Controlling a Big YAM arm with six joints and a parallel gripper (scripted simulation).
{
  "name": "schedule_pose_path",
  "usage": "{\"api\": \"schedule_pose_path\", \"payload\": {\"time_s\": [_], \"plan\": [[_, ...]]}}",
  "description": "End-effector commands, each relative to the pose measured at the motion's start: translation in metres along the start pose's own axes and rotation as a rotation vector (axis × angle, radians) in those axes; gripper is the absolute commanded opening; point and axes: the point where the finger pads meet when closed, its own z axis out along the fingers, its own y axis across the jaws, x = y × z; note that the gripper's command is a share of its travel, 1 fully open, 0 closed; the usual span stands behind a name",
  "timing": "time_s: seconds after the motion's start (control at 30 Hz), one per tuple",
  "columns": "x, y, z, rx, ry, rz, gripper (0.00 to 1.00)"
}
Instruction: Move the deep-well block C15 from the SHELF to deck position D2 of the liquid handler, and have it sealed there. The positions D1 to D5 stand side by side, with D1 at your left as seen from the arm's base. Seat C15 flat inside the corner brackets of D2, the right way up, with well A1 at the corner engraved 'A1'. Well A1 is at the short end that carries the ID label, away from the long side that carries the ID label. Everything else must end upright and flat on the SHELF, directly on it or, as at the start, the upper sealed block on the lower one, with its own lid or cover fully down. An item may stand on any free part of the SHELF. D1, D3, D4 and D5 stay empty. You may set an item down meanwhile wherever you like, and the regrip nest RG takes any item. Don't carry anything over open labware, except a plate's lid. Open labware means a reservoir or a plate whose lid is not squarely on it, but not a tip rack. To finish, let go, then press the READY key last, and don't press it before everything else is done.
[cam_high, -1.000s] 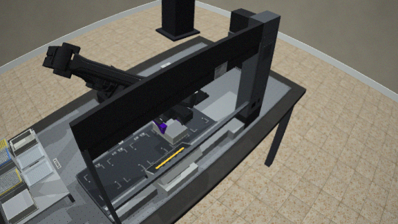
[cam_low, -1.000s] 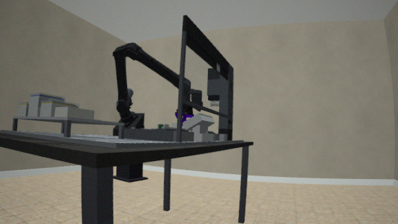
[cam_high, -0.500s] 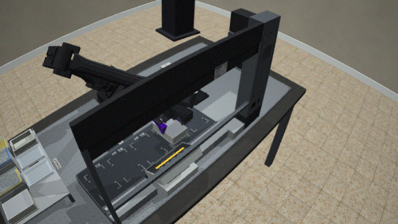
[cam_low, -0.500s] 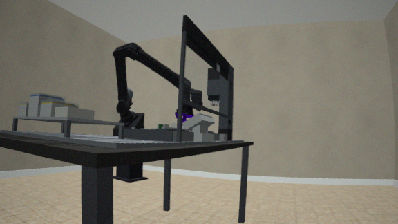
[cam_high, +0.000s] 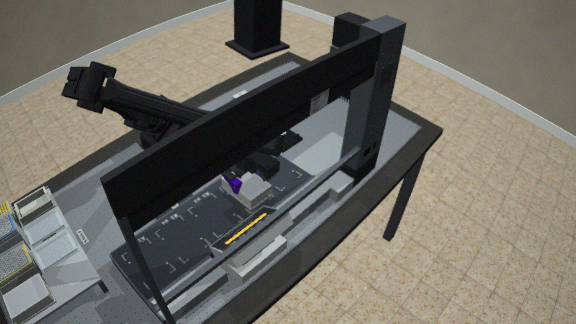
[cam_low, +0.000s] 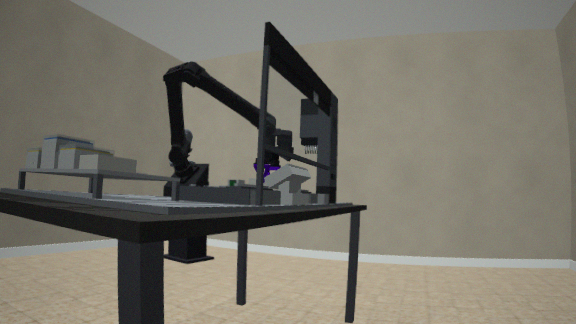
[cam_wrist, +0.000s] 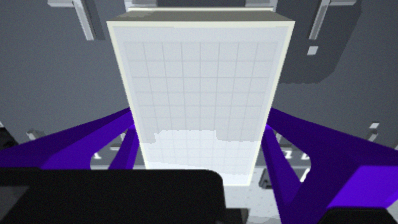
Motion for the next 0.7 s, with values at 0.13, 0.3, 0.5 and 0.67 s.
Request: {"api": "schedule_pose_path", "payload": {"time_s": [0.13, 0.3, 0.5, 0.67], "plan": [[-0.0014, -0.0014, 0.0048, 0.001, -0.006, 0.000, 0.00], [-0.0011, -0.0023, 0.0085, 0.002, -0.001, 0.002, 0.00], [-0.0017, 0.0001, 0.0055, 0.001, -0.011, -0.004, 0.00], [-0.0010, -0.0024, 0.0114, 0.002, -0.001, 0.002, 0.00]]}}
